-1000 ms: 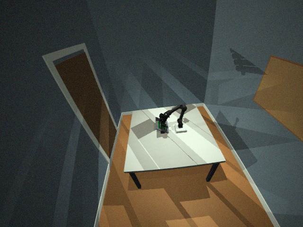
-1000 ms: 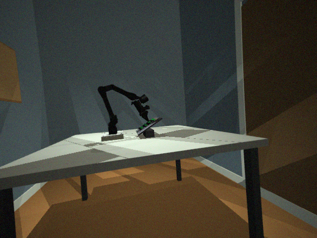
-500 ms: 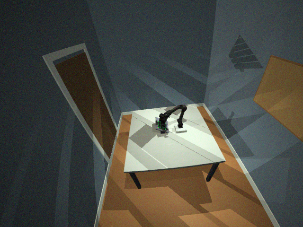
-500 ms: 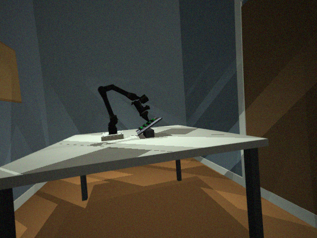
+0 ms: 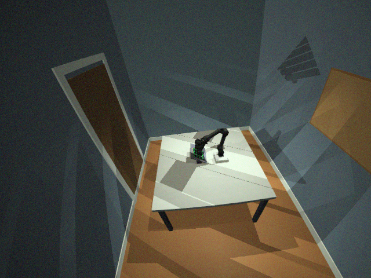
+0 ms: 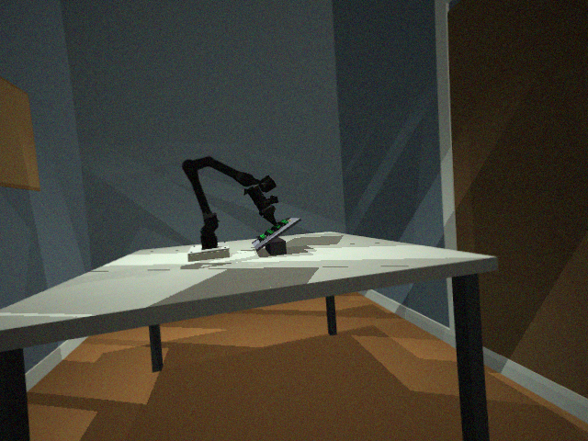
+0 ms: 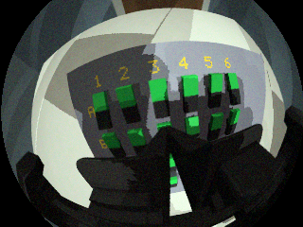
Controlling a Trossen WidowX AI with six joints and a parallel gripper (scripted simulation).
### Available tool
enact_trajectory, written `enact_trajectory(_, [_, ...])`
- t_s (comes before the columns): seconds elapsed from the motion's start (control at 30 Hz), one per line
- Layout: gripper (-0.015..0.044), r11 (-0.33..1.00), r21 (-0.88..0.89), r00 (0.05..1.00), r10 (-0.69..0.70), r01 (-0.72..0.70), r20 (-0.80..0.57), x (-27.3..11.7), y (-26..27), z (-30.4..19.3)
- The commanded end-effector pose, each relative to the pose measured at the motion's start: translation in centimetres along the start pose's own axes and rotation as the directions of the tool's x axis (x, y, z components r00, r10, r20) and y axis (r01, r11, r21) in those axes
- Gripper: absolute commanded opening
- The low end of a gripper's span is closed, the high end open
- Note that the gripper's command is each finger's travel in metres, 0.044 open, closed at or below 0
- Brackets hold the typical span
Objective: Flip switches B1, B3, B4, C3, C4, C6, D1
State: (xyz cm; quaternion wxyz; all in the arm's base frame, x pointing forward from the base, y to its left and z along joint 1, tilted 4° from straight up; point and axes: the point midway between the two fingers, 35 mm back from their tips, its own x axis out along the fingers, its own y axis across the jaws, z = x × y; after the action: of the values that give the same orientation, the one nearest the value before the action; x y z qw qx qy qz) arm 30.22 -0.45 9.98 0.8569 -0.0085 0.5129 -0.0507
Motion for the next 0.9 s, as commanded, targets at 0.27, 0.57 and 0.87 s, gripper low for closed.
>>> enact_trajectory(0.27, [0.0000, 1.000, -0.006, 1.000, 0.003, -0.003, 0.018, -5.3, 0.1, -0.2])
enact_trajectory(0.57, [0.0000, 1.000, -0.008, 1.000, 0.002, -0.002, 0.020, -6.3, -2.2, -1.7])
enact_trajectory(0.87, [0.0000, 1.000, -0.009, 0.999, 0.001, -0.001, 0.047, -2.8, -2.7, -2.2])
